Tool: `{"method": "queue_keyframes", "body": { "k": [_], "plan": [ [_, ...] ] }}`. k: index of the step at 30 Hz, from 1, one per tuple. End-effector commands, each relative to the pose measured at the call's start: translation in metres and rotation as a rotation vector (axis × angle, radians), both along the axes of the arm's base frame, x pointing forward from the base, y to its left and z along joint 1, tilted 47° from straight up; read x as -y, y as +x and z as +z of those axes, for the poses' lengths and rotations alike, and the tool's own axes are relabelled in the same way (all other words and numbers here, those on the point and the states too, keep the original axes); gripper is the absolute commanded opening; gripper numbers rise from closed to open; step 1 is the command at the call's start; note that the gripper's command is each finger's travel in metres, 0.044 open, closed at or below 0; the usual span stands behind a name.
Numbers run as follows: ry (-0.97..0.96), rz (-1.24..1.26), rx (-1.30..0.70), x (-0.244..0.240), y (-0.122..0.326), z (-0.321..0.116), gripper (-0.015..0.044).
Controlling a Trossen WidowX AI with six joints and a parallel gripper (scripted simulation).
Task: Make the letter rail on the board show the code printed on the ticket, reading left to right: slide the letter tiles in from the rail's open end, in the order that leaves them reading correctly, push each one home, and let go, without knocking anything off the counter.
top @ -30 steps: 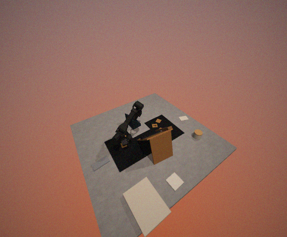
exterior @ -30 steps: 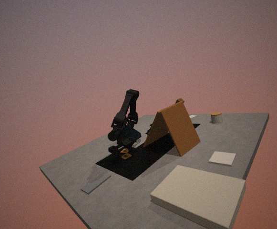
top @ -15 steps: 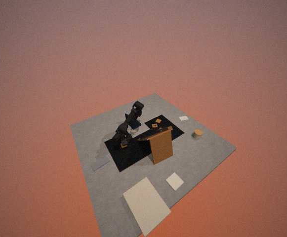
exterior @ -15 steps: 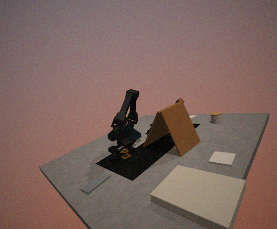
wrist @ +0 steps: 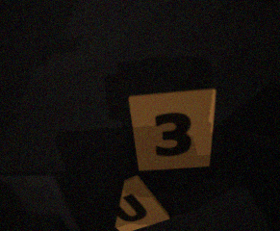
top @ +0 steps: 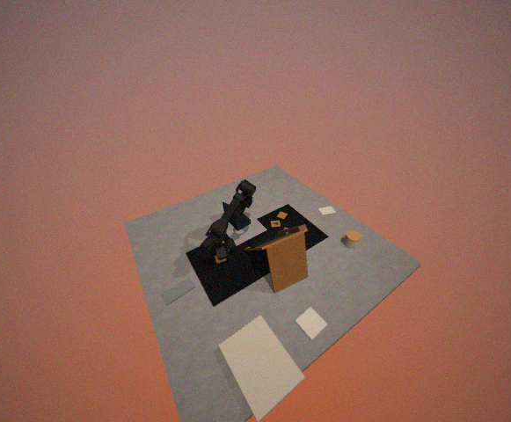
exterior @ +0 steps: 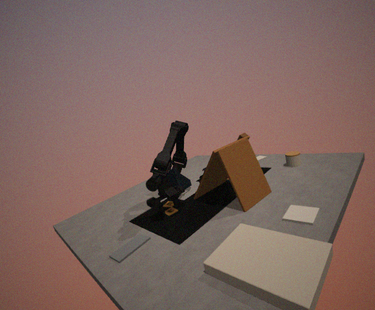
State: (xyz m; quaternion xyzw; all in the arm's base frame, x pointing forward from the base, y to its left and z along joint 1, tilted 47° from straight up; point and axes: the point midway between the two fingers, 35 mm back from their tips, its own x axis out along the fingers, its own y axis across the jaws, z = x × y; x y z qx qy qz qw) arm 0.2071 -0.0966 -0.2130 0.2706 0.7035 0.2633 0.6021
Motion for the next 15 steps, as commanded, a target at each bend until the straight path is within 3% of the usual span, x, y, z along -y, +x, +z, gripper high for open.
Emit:
{"method": "queue_keyframes", "body": {
  "k": [1,11,15],
  "plan": [
    [0.002,-0.006,0.0,-0.0008,0.0005,-0.0003,0.0293],
    [0.002,-0.006,0.0,-0.0005,0.0005,-0.0006,0.0227],
    [0.002,-0.006,0.0,0.0026,0.0004,0.0022,0.0122]
  ]
}}
